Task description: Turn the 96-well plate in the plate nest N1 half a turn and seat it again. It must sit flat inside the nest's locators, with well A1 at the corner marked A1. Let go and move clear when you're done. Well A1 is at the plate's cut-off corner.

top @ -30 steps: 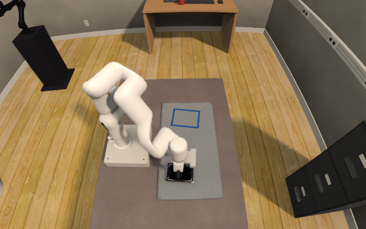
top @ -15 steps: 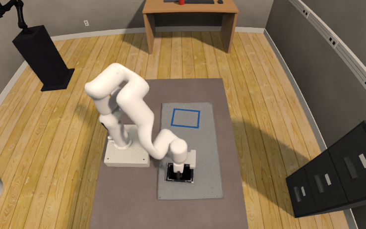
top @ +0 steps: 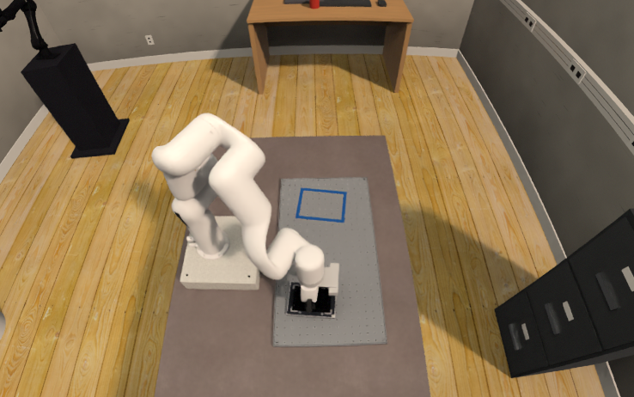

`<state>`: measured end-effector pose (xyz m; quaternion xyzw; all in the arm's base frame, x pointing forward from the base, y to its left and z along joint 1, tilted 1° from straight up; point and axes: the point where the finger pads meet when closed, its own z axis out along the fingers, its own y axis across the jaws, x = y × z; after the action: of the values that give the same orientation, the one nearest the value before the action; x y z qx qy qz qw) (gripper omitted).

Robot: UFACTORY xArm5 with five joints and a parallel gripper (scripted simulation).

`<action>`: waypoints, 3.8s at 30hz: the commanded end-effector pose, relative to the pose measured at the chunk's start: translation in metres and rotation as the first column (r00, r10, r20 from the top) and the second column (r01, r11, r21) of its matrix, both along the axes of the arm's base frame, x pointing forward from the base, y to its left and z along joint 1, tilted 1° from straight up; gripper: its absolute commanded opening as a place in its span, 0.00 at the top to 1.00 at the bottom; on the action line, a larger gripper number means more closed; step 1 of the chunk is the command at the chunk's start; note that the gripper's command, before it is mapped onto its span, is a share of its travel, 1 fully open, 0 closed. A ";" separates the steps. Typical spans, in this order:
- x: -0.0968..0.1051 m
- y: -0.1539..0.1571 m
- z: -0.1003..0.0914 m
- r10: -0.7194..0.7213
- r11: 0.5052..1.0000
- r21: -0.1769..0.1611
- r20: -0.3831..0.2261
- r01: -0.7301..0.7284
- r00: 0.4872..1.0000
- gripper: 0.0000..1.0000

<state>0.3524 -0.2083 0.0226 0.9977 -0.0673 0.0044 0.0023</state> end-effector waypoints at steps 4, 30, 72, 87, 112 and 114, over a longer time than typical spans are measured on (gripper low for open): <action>0.002 -0.001 -0.008 0.000 1.000 0.002 0.007 0.000 1.000 0.00; 0.002 -0.001 -0.025 0.000 1.000 0.002 0.007 0.000 1.000 0.00; 0.002 -0.001 -0.042 0.000 1.000 0.003 0.007 0.000 1.000 0.00; 0.002 -0.001 -0.041 0.000 1.000 0.003 0.007 0.000 1.000 1.00; 0.002 -0.001 -0.041 0.000 1.000 0.003 0.007 0.000 1.000 1.00; 0.002 -0.001 -0.041 0.000 1.000 0.003 0.007 0.000 1.000 1.00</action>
<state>0.3535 -0.2087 -0.0197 0.9977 -0.0673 0.0051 0.0026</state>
